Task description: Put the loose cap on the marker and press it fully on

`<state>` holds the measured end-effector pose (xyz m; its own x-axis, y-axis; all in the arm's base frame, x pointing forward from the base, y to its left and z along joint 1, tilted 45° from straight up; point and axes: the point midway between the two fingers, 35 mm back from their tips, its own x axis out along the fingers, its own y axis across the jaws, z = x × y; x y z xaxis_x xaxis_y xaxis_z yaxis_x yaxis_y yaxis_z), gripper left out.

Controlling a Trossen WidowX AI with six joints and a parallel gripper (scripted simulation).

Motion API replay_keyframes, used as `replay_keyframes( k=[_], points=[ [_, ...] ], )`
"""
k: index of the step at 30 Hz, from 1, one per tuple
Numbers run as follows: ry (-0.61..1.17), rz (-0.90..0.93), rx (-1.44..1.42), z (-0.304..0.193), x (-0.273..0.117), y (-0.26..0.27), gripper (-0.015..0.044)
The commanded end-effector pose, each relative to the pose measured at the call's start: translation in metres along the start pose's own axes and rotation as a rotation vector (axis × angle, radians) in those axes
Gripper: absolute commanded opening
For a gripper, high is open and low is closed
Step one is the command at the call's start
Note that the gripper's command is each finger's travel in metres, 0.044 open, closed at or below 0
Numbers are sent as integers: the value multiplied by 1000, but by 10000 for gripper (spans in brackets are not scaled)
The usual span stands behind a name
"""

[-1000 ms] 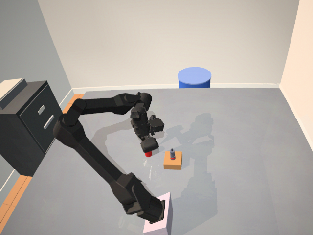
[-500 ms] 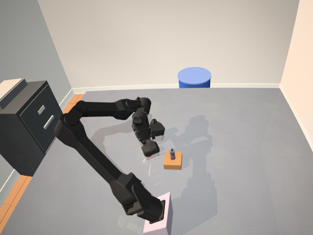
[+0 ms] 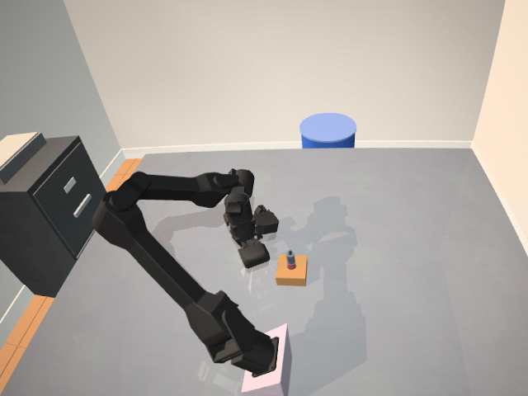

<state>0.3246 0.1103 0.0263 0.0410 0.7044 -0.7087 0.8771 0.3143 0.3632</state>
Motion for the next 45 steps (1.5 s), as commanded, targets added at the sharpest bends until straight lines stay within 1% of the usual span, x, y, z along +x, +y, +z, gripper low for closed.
replay_keyframes(
  k=[1,5,8,9,26,30,45],
  points=[
    [4,2,3,0,1,0,117],
    [4,2,3,-1,1,0,90],
    [3,1,3,0,-4,0,12],
    [2,1,3,0,-6,1,0],
    [0,0,3,1,-56,0,0],
    [0,0,3,1,-60,0,0],
    [-20,-8,6,42,-82,-33,0]
  ],
)
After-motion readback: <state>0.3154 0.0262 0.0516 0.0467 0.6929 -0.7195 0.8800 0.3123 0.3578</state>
